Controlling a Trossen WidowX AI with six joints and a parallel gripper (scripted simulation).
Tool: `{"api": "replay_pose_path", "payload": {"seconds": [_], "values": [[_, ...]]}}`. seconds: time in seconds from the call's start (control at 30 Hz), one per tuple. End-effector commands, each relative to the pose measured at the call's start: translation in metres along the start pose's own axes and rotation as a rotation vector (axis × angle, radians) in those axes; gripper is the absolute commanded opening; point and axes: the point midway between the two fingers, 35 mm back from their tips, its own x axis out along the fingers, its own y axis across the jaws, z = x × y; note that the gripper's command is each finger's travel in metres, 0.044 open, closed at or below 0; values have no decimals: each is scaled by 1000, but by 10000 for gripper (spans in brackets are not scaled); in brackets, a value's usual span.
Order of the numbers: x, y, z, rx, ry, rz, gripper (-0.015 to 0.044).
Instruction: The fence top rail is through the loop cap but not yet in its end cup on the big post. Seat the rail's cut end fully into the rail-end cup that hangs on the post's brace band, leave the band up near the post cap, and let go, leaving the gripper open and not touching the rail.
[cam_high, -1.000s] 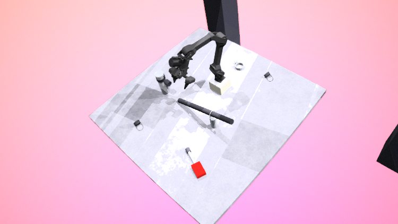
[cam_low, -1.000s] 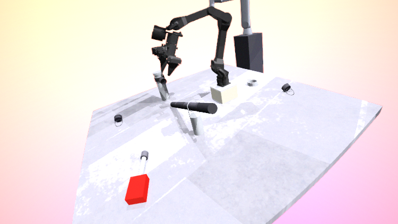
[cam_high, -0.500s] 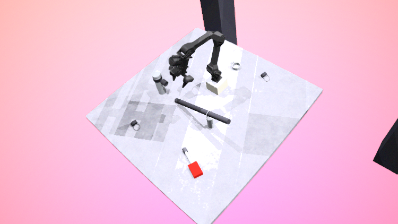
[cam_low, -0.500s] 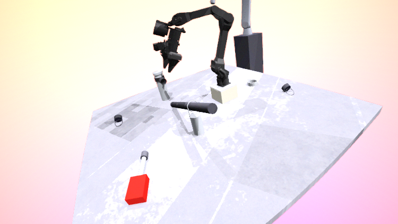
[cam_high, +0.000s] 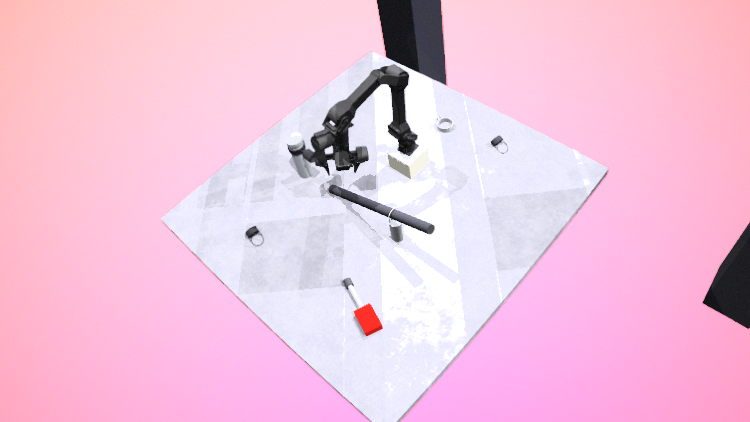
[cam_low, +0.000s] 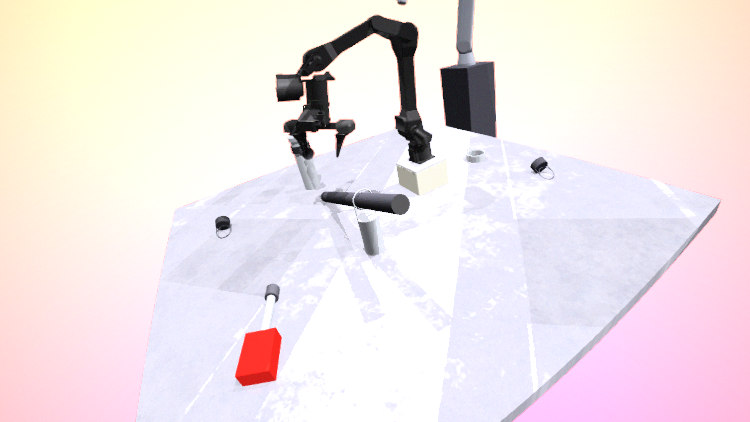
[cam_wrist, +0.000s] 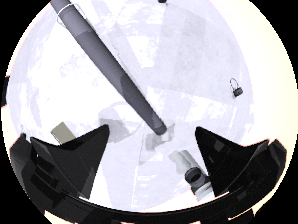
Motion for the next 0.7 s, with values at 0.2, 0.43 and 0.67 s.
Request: {"api": "replay_pose_path", "payload": {"seconds": [0.2, 0.43, 0.67], "values": [[40, 12, 4, -645, 45, 193, 440], [40, 12, 4, -645, 45, 193, 440], [75, 18, 1, -645, 45, 193, 440]]}}
